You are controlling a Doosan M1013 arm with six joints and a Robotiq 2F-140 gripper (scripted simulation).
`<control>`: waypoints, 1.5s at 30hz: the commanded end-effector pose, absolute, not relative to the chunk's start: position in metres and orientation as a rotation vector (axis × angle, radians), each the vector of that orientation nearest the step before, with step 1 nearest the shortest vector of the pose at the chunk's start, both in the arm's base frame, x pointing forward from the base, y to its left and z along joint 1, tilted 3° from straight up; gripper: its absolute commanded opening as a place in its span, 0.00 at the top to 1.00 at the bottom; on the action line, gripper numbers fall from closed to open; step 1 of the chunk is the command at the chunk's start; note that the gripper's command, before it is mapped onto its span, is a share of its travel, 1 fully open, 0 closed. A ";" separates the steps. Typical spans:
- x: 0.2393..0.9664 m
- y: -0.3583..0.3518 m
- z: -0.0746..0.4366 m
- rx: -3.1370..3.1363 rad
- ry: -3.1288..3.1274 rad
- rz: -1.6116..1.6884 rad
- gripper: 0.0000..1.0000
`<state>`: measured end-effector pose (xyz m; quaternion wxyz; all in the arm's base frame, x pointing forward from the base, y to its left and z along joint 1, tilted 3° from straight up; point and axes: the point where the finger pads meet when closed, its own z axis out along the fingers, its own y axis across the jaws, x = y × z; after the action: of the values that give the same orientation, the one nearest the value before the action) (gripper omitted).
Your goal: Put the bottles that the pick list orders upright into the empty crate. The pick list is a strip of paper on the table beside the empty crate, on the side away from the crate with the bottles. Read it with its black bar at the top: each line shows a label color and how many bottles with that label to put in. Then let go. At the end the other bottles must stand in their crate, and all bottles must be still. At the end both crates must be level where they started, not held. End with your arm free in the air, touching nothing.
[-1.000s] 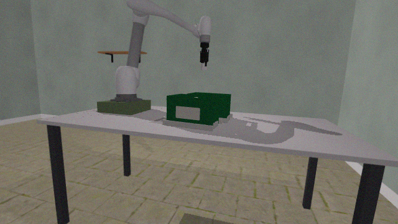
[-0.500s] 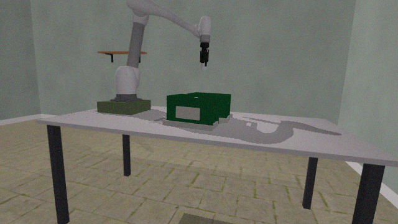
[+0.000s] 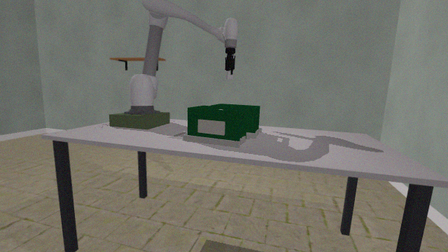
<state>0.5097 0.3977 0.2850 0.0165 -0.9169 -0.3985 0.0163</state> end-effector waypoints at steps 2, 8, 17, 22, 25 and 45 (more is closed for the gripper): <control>0.510 0.402 0.285 -2.842 -1.245 0.047 0.62; 0.510 0.402 0.285 -2.842 -1.245 0.047 0.62; 0.510 0.402 0.285 -2.842 -1.245 0.047 0.62; 0.510 0.402 0.285 -2.842 -1.245 0.047 0.62; 0.510 0.402 0.285 -2.842 -1.245 0.047 0.62; 0.569 0.350 0.241 -3.093 -0.351 0.063 0.62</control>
<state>0.5606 0.3578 0.2510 0.0145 -0.9870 -0.1593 0.0178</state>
